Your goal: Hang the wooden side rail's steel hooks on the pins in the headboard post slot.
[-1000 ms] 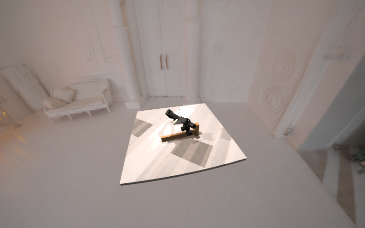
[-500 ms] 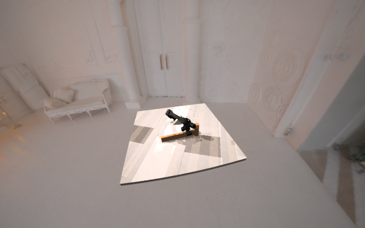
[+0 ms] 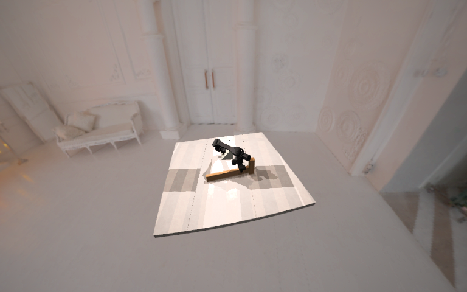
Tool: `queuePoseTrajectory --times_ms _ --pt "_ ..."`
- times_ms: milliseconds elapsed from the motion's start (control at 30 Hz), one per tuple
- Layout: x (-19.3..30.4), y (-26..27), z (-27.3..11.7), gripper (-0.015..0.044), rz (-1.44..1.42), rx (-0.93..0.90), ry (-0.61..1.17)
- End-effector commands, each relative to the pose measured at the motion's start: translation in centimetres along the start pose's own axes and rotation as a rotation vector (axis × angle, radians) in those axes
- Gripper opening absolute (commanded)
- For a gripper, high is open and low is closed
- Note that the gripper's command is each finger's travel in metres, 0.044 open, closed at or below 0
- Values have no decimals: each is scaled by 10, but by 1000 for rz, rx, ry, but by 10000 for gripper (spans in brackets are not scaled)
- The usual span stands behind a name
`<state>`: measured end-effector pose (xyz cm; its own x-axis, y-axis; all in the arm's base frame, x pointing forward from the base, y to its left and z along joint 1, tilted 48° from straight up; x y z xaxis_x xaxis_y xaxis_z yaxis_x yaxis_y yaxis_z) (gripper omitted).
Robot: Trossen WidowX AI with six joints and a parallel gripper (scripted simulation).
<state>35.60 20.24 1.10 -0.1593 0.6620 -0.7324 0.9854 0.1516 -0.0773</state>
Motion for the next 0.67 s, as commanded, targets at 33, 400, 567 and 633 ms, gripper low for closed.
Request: queuePoseTrajectory --times_ms 33,400,567,633 --pt "-13 0 -3 440 10 0 6" --pt "-30 1 -1 440 23 6 8" --pt "-30 1 -1 440 23 6 8" --pt "-30 1 -1 440 23 6 8"
Point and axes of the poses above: the point midway between the two fingers, 35 mm back from their tips, its own z axis out along the fingers, its own y axis across the jaws, x = y × z, the point moved 8 cm from there along -z, back along the fingers, and after that the axes turned 2 degrees about -z, right-handed, at the moved point
